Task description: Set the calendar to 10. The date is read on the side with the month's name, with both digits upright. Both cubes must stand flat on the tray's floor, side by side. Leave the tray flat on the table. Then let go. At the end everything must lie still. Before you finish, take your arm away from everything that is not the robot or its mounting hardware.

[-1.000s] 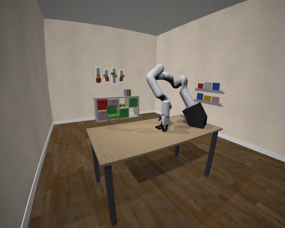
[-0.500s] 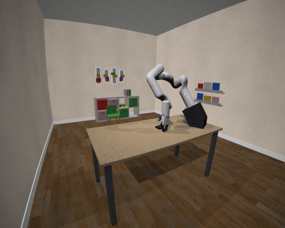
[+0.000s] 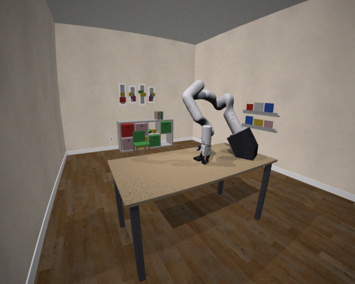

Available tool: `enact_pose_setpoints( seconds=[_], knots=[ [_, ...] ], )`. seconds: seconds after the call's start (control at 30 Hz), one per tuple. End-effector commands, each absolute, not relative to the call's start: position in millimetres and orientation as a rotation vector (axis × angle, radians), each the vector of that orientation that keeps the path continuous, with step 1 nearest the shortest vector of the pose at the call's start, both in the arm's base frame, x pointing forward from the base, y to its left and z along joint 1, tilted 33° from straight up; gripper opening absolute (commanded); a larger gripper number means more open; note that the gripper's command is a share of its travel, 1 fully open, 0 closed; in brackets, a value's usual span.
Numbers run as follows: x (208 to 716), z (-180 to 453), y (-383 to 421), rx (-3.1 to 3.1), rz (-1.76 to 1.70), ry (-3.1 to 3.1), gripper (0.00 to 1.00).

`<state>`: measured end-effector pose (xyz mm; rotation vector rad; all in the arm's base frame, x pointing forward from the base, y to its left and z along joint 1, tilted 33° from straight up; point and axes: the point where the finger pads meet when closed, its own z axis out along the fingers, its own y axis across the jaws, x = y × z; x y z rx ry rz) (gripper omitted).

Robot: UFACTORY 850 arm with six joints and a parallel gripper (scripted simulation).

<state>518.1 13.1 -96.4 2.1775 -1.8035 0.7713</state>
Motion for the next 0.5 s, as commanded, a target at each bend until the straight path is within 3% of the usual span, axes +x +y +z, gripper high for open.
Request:
enact_pose_setpoints(
  seconds=[0.0, 0.13, 0.17, 0.47],
  knots=[
    [518.6, -96.0, 13.5, 2.178, 0.772, -1.804, 0.49],
    [518.6, -96.0, 13.5, 2.178, 0.772, -1.804, 0.49],
    [518.6, -96.0, 13.5, 2.178, 0.772, -1.804, 0.29],
    [518.6, -96.0, 13.5, 2.178, 0.772, -1.804, 0.29]
  ],
)
